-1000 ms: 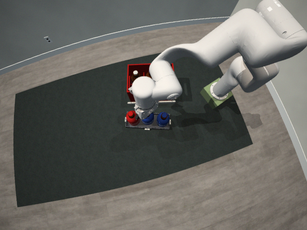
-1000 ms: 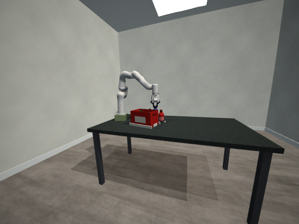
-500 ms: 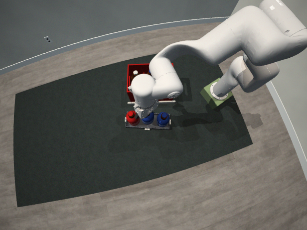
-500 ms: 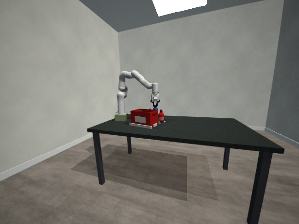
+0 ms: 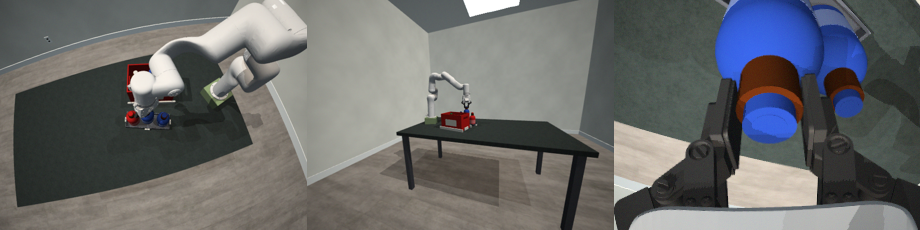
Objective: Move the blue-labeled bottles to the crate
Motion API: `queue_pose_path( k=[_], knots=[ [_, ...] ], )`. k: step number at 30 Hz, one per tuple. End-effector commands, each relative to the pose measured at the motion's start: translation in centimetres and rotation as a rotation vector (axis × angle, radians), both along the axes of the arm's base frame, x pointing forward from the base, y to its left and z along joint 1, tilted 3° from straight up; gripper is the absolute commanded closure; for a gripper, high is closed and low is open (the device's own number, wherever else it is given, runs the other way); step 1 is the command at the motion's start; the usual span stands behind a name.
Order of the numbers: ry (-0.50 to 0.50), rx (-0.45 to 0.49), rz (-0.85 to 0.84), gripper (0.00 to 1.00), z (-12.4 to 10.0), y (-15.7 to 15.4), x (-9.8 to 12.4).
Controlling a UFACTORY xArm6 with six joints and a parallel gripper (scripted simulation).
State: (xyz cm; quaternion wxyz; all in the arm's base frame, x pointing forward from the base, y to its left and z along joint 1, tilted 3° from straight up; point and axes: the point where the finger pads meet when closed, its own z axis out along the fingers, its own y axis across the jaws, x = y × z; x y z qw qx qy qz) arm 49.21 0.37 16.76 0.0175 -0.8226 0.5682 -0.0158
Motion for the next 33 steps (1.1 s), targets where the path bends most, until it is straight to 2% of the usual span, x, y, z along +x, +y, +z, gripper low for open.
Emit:
queue_pose_path(
  k=[1,33],
  knots=[
    [-0.005,0.000,0.000,1.00,0.59,0.00,0.13],
    [-0.005,0.000,0.000,1.00,0.90,-0.01,0.11]
  ],
)
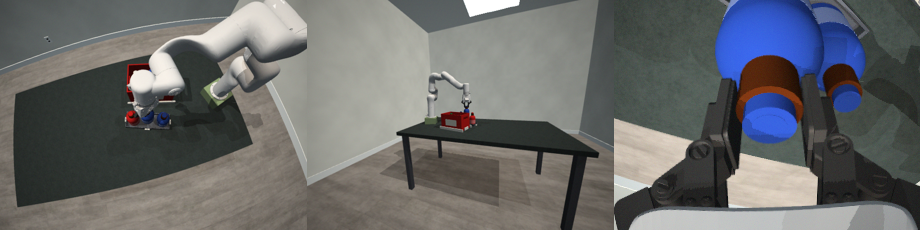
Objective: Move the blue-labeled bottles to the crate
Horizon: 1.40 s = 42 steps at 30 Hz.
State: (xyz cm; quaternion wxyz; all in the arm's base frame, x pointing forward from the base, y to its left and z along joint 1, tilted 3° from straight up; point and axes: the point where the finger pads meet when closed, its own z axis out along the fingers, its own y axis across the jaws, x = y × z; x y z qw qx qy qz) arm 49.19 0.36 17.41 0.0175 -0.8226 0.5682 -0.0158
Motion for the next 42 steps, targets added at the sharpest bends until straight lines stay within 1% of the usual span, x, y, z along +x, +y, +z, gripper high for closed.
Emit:
queue_pose_path(
  k=[1,14,42],
  knots=[
    [-0.005,0.000,0.000,1.00,0.3,0.0,0.1],
    [-0.005,0.000,0.000,1.00,0.8,0.0,0.1],
    [-0.005,0.000,0.000,1.00,3.7,0.0,0.0]
  ],
)
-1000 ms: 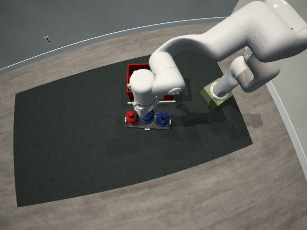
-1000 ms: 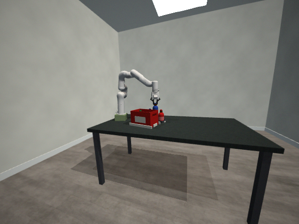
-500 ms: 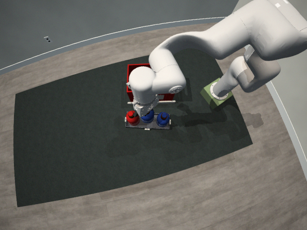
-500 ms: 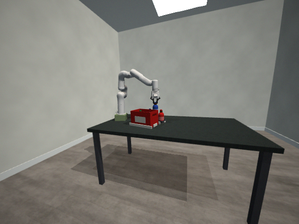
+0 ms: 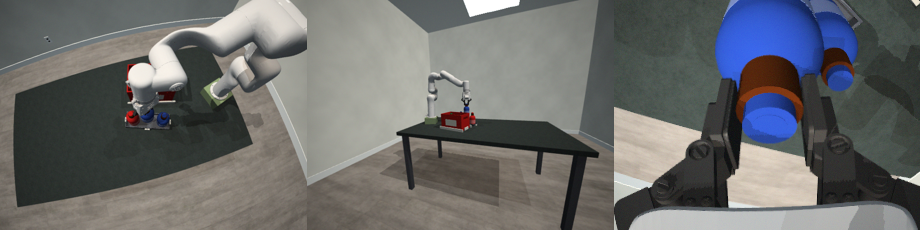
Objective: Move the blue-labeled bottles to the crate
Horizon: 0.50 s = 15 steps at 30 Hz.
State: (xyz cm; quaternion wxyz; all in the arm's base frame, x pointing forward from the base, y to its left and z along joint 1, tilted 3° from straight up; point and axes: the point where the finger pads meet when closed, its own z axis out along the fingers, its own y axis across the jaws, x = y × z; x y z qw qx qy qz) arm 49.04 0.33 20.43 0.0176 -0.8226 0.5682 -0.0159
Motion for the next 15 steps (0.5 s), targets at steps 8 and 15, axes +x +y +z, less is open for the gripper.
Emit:
queue_pose_path(
  k=[8,15],
  knots=[
    [-0.005,0.000,0.000,1.00,1.03,-0.01,0.08],
    [-0.005,0.000,0.000,1.00,1.19,-0.01,0.07]
  ],
)
